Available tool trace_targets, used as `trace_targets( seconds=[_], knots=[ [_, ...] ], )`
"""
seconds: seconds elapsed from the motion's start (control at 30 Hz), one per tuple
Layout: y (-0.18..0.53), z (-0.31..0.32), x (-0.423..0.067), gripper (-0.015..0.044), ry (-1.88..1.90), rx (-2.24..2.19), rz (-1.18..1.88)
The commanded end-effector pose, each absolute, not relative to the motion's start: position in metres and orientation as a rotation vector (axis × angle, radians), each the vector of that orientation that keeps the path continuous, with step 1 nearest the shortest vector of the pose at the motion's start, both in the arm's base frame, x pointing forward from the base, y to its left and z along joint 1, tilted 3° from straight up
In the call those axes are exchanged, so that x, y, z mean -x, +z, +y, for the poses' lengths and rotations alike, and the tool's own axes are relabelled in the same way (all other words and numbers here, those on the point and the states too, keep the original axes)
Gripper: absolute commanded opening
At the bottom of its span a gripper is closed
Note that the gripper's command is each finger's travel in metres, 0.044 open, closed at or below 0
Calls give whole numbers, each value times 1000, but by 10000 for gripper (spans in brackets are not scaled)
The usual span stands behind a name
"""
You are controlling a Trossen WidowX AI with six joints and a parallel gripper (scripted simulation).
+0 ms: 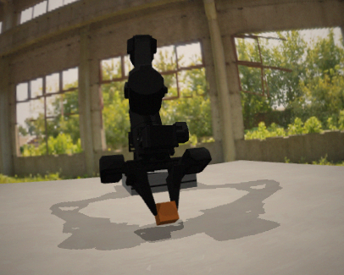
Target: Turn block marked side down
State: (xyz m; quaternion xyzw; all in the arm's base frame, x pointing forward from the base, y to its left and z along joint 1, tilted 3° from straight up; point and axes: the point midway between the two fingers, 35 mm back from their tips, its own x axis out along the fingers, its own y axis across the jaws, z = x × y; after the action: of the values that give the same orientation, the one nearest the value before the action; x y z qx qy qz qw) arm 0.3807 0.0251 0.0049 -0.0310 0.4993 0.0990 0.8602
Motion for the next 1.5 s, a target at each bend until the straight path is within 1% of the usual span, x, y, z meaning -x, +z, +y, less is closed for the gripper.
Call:
trace_targets(
  seconds=[0.0,0.53,1.1,1.47],
  knots=[
    [4,26,-383,0,207,55,1015],
    [-22,26,-393,0,203,26,778],
    [-23,27,-379,0,208,3,532],
    [-21,26,-377,0,208,1,508]
  ],
)
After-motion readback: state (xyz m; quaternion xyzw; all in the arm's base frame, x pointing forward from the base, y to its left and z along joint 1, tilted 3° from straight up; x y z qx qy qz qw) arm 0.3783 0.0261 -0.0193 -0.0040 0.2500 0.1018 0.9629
